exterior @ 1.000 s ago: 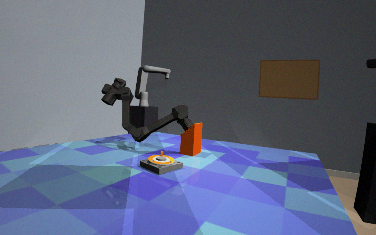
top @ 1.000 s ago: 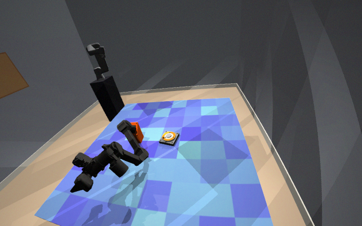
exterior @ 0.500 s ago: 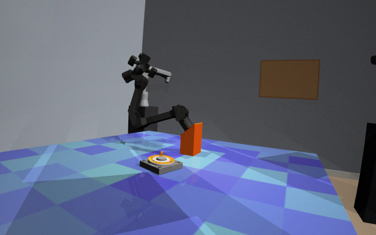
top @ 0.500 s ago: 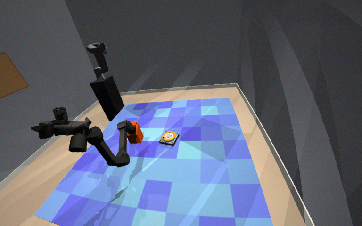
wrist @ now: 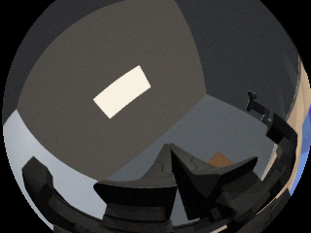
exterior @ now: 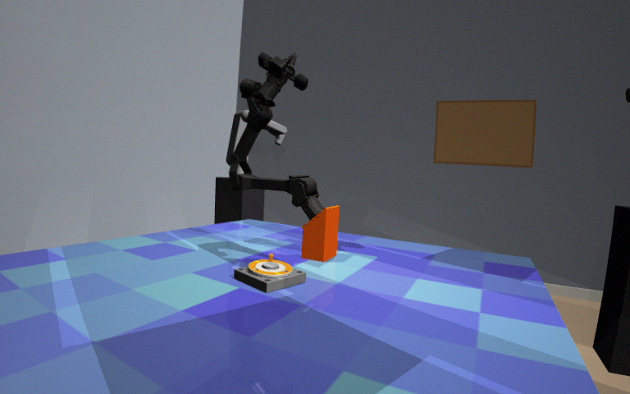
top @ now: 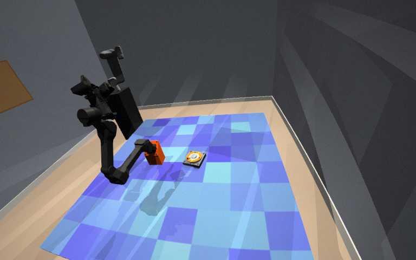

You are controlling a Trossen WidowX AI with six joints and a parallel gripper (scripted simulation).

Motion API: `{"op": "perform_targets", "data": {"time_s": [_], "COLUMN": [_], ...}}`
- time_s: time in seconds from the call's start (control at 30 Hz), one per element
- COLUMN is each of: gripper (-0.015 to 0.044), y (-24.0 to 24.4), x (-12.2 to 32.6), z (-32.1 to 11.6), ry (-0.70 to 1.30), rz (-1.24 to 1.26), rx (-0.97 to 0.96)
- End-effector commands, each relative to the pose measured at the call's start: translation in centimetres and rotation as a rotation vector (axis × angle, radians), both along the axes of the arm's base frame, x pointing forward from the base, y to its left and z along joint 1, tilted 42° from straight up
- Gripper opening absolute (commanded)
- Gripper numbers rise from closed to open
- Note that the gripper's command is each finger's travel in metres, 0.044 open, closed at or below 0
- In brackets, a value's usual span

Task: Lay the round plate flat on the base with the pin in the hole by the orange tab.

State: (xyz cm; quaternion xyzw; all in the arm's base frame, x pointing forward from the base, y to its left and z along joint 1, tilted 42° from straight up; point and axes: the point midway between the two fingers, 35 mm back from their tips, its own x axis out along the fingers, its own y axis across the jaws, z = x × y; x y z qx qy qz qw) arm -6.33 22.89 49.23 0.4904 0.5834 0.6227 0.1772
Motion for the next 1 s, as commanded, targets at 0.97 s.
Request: {"op": "perform_targets", "data": {"time_s": [0.97], "gripper": [0.0000], "y": [-6.7], "x": [32.1], "z": [-44.1], "ry": [-0.701], "rz": [-0.822], "rx": [-1.973]}}
